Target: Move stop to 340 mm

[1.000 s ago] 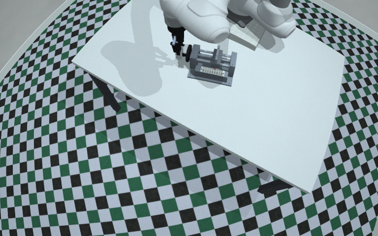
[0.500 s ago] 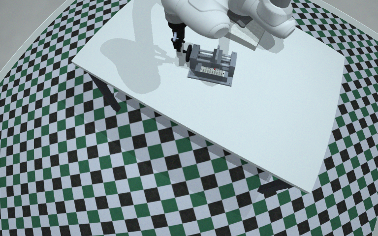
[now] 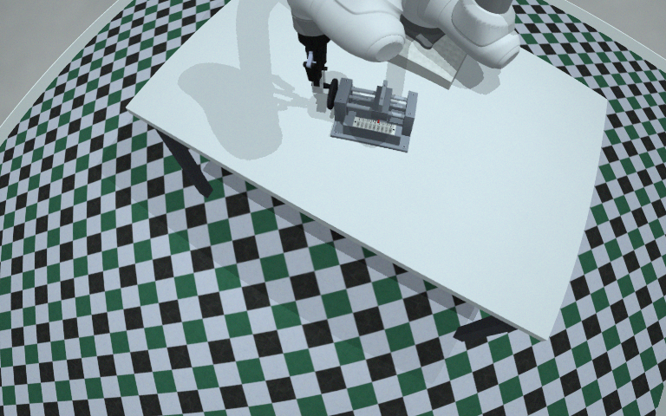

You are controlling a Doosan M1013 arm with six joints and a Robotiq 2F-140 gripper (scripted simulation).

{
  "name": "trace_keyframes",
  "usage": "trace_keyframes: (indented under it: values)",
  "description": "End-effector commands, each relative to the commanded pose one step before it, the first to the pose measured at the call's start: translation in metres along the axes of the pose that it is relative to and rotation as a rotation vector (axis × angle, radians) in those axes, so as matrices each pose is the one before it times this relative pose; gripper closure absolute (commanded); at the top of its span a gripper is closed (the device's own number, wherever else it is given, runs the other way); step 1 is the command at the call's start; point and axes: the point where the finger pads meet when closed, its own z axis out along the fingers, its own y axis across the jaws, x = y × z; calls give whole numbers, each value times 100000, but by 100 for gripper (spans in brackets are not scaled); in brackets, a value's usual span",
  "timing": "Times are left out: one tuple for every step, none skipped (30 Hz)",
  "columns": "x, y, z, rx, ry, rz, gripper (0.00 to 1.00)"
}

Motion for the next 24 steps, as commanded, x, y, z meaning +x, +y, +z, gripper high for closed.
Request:
trace_keyframes:
  values:
    - [-5, 275, 29, -187, -20, -72, 96]
    - [0, 0, 0, 0, 0, 0, 96]
    - [0, 101, 12, 0, 0, 0, 96]
    - [0, 98, 12, 0, 0, 0, 96]
    - [0, 96, 12, 0, 0, 0, 96]
    - [0, 94, 22, 0, 0, 0, 96]
    - [0, 92, 28, 0, 0, 0, 96]
    - [0, 90, 27, 0, 0, 0, 96]
    - [0, 87, 27, 0, 0, 0, 96]
    - [0, 85, 26, 0, 0, 0, 96]
    - [0, 83, 25, 0, 0, 0, 96]
    - [0, 81, 42, 0, 0, 0, 96]
    - [0, 79, 40, 0, 0, 0, 96]
    - [0, 77, 39, 0, 0, 0, 96]
    - [0, 74, 38, 0, 0, 0, 96]
    - [0, 72, 37, 0, 0, 0, 96]
    - [0, 70, 36, 0, 0, 0, 96]
    - [0, 0, 0, 0, 0, 0, 96]
    - [0, 0, 0, 0, 0, 0, 96]
    - [0, 66, 49, 0, 0, 0, 96]
    - [0, 64, 48, 0, 0, 0, 96]
    - [0, 62, 47, 0, 0, 0, 96]
    - [0, 60, 45, 0, 0, 0, 96]
    - [0, 57, 43, 0, 0, 0, 96]
